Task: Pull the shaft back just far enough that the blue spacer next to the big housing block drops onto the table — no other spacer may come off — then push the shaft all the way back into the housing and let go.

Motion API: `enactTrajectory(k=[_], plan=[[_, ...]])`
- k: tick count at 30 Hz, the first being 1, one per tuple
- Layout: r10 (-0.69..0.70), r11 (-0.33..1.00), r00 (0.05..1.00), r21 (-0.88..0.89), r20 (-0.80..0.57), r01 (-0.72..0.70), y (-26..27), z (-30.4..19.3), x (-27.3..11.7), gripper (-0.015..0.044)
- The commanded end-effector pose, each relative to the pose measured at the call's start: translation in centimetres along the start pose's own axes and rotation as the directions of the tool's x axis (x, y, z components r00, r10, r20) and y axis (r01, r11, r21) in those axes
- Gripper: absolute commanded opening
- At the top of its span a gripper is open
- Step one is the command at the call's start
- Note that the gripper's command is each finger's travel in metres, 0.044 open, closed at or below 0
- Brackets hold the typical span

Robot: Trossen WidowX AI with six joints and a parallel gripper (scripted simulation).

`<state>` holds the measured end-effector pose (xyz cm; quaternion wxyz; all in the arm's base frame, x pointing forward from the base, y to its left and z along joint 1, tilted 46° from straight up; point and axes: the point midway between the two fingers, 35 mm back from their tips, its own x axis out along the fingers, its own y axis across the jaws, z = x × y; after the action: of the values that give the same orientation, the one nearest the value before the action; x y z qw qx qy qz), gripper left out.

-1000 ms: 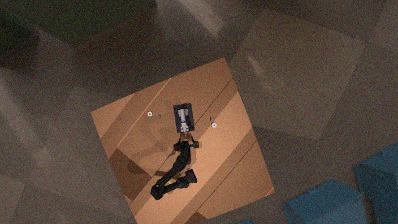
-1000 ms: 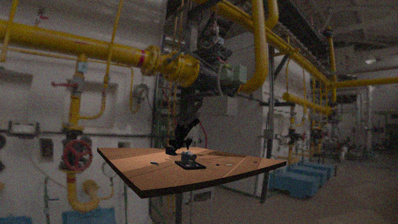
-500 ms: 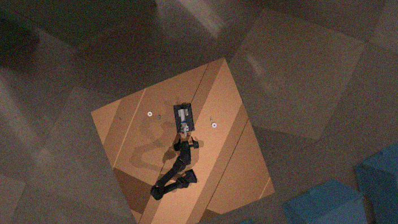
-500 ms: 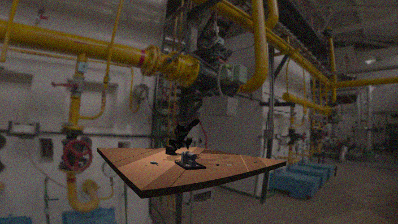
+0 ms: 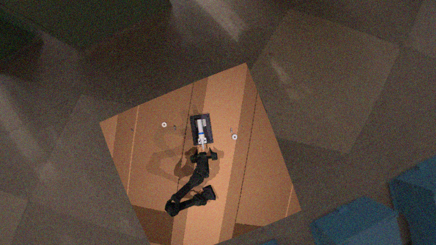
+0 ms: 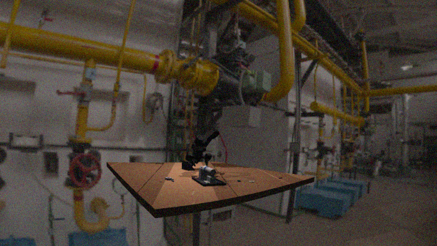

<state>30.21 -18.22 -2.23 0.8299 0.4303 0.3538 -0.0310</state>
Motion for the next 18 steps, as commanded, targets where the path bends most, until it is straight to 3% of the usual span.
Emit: enactTrajectory(k=[1, 18], plan=[[-0.002, 1.000, 1.000, 0.002, 0.001, 0.002, 0.0, 0.0, 0.6, 0.0440], [0.000, 1.000, 1.000, 0.003, 0.002, 0.000, 0.1, 0.0, 2.4, 0.0440]])
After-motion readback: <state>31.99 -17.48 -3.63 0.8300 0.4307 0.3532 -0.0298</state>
